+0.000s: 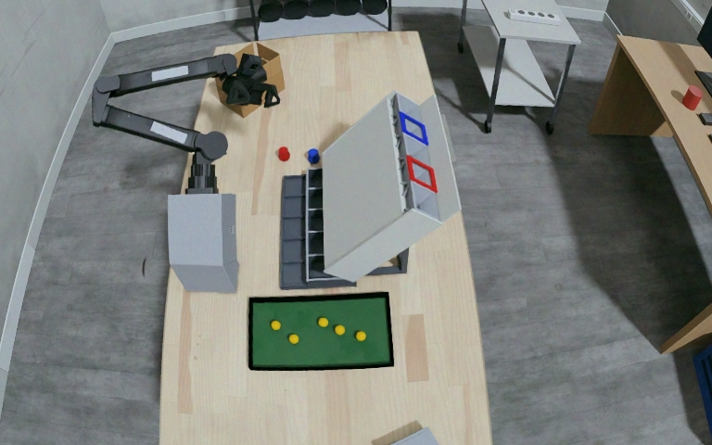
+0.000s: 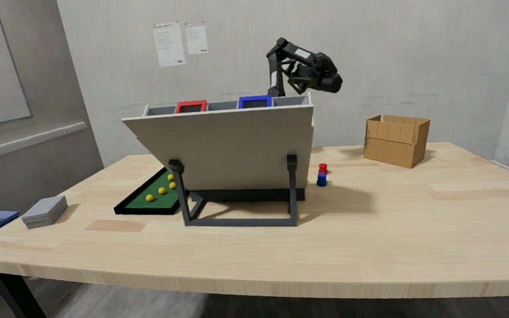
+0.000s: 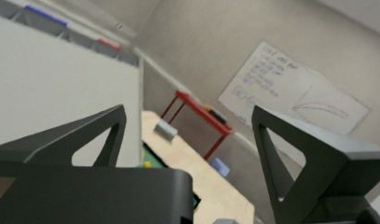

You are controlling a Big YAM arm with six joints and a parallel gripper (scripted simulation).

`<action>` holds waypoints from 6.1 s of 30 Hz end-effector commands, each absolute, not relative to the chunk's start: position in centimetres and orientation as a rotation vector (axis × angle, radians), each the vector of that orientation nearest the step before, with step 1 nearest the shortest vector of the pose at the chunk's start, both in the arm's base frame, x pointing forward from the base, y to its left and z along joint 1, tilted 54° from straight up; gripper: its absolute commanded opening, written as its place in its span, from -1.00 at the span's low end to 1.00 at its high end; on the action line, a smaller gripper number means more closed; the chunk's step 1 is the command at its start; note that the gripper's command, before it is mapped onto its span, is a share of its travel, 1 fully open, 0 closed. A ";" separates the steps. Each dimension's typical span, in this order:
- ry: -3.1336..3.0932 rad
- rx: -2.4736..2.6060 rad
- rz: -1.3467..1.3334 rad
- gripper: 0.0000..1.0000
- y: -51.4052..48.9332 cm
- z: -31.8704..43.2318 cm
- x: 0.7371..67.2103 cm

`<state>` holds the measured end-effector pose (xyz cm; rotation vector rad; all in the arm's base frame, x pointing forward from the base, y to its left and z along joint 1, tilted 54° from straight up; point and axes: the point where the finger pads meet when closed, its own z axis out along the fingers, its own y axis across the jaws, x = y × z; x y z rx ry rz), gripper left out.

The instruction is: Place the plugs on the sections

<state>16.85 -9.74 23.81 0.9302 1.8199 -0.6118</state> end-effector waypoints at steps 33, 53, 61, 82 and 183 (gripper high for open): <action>1.962 1.144 -0.781 1.00 -25.8 18.1 26.0; 1.981 1.196 -0.764 1.00 -23.6 16.3 26.2; 1.995 1.182 -0.768 1.00 -20.0 13.2 26.8; 2.008 1.145 -0.797 1.00 -14.5 9.4 28.2; 2.695 0.165 1.337 1.00 -8.8 5.6 26.6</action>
